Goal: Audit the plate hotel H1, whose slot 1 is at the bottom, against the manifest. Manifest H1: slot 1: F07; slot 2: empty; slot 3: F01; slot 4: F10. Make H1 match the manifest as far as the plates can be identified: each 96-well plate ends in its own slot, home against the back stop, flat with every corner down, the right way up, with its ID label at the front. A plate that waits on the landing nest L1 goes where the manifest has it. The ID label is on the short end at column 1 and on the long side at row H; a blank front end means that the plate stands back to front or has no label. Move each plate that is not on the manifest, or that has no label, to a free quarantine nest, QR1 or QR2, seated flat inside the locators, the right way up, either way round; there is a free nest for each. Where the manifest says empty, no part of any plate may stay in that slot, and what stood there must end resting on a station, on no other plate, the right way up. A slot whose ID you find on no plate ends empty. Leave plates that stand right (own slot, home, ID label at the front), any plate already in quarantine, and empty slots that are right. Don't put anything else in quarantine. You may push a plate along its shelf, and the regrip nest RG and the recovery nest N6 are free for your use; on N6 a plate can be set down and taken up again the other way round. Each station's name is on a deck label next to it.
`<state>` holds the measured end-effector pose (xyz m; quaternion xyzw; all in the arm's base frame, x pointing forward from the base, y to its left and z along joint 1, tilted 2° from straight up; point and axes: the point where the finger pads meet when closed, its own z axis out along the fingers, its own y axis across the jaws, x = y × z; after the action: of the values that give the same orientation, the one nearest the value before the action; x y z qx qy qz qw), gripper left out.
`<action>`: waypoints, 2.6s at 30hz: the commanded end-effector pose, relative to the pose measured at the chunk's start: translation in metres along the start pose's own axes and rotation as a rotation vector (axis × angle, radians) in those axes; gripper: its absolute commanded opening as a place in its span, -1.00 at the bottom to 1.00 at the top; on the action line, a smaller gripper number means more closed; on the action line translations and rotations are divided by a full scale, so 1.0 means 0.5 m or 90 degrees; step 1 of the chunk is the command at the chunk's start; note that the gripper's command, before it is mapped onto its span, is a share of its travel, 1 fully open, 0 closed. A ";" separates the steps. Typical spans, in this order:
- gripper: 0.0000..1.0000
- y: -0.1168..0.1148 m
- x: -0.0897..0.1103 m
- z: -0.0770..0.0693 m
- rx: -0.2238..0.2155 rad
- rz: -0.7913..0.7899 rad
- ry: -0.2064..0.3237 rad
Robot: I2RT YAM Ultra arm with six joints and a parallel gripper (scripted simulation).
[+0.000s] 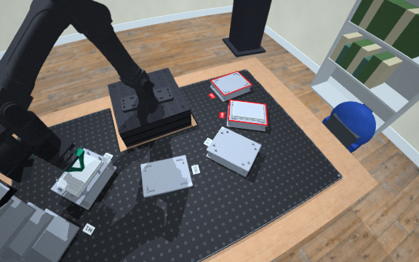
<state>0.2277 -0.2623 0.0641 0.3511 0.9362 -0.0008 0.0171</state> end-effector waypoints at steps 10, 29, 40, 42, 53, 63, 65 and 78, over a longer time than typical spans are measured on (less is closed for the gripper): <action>1.00 0.000 -0.008 -0.008 0.001 0.001 -0.014; 1.00 0.000 -0.009 0.024 0.001 0.001 -0.014; 1.00 -0.001 -0.010 0.053 0.001 0.001 -0.014; 1.00 -0.001 -0.010 0.056 0.001 0.001 -0.014; 1.00 -0.001 -0.010 0.082 0.001 0.001 -0.014; 1.00 -0.001 -0.010 0.104 0.001 0.001 -0.014; 1.00 -0.001 -0.011 0.109 0.001 0.001 -0.014; 1.00 -0.001 -0.011 0.132 0.001 0.001 -0.014</action>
<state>0.2295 -0.2627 -0.0054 0.3512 0.9362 0.0005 0.0149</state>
